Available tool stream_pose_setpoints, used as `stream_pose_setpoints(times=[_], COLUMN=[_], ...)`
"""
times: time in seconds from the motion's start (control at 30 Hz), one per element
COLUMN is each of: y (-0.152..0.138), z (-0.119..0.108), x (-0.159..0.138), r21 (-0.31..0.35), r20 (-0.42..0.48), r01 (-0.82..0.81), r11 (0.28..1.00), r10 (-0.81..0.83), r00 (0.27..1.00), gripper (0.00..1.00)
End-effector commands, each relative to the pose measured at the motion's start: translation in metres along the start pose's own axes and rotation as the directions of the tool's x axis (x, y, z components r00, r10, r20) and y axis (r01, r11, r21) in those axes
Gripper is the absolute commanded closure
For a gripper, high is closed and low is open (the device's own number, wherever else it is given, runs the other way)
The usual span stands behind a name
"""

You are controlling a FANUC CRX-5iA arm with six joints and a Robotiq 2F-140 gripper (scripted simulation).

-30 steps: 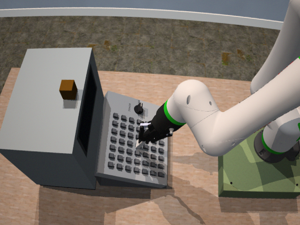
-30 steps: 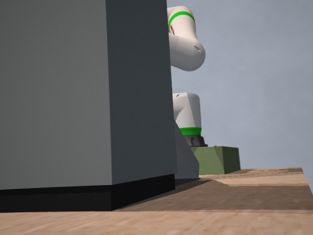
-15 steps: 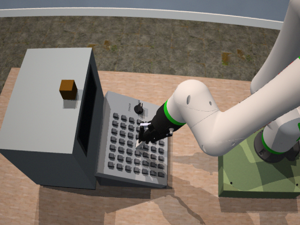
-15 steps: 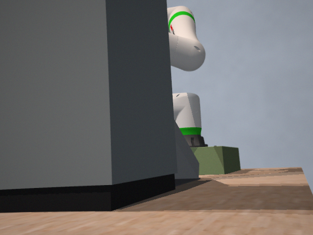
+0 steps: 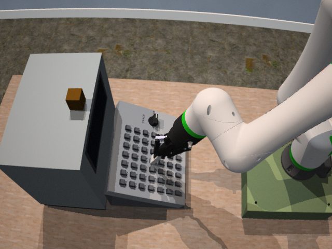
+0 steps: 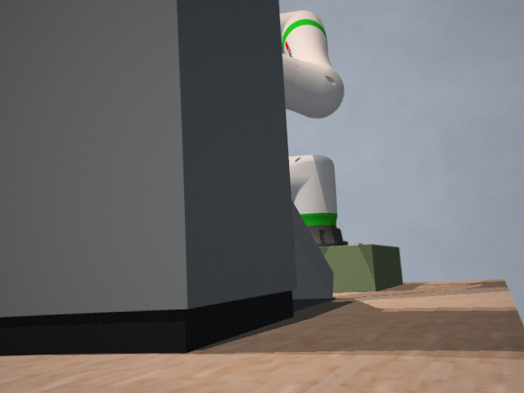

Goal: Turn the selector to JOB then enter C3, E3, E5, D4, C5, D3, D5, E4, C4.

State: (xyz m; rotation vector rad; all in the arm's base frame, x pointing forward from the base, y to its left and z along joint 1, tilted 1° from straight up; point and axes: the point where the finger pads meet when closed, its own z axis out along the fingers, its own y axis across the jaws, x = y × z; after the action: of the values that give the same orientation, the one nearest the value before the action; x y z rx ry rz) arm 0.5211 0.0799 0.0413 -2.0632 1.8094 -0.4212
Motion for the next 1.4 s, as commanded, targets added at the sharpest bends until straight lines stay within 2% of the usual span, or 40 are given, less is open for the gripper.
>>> stream_pose_setpoints(times=[0.0, 0.67, 1.07, 1.17, 1.37], y=[0.000, 0.000, 0.001, 0.014, 0.060], z=[-0.003, -0.031, -0.034, -0.034, -0.034], x=[0.000, 0.000, 0.000, 0.000, 0.000], r21=[0.000, 0.000, 0.000, 0.000, 0.000], r20=[0.000, 0.000, 0.000, 0.000, 0.000], r01=[0.000, 0.000, 0.000, 0.000, 0.000], r11=[1.000, 1.000, 1.000, 1.000, 1.000], r10=[0.000, 0.000, 0.000, 0.000, 0.000], r00=[1.000, 1.000, 1.000, 1.000, 1.000], gripper=[1.00, 1.00, 1.00, 1.00, 1.00])
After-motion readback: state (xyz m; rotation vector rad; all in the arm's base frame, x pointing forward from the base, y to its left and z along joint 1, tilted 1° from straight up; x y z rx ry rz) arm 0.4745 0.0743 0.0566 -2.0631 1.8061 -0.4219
